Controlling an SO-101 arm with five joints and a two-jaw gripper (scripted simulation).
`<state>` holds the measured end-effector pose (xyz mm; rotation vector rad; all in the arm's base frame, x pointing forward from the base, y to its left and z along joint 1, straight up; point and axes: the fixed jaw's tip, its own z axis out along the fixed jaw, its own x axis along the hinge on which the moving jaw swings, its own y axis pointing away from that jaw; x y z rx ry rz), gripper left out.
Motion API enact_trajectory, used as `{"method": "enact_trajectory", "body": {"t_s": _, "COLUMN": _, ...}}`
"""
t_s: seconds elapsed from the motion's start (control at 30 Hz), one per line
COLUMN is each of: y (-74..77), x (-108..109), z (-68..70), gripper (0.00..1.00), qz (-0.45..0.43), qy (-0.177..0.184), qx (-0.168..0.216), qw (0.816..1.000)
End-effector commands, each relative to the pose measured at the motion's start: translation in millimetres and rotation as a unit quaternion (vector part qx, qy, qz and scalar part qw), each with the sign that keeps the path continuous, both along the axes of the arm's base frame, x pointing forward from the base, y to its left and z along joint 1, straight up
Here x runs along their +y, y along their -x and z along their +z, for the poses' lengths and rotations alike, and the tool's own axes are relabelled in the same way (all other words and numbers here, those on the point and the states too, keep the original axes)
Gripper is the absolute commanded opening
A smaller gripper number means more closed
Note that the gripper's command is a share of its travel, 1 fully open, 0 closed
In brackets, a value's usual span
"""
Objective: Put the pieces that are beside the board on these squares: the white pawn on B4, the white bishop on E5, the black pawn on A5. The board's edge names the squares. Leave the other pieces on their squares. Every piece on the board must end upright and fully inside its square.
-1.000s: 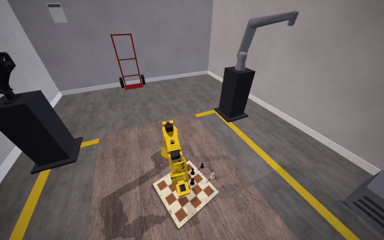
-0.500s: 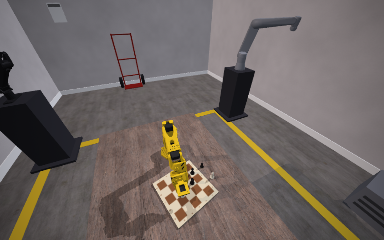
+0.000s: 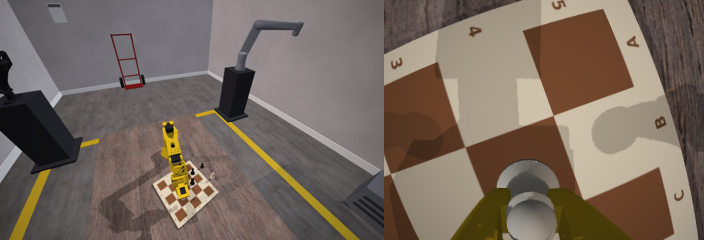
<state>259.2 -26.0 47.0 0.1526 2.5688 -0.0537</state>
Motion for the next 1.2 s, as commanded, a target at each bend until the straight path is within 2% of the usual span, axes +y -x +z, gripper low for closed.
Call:
{"method": "enact_trajectory", "body": {"t_s": 0.0, "y": 2.8, "x": -2.0, "z": -10.1, "gripper": 0.00, "qz": -0.004, "qy": -0.001, "qx": 0.009, "qw": 1.000}}
{"method": "enact_trajectory", "body": {"t_s": 0.37, "y": 2.6, "x": -2.0, "z": -21.4, "gripper": 0.00, "qz": -0.004, "qy": -0.001, "qx": 0.009, "qw": 1.000}}
{"method": "enact_trajectory", "body": {"t_s": 1.17, "y": 6.3, "x": -1.3, "z": -25.5, "gripper": 0.00, "qz": -0.004, "qy": -0.001, "qx": 0.010, "qw": 1.000}}
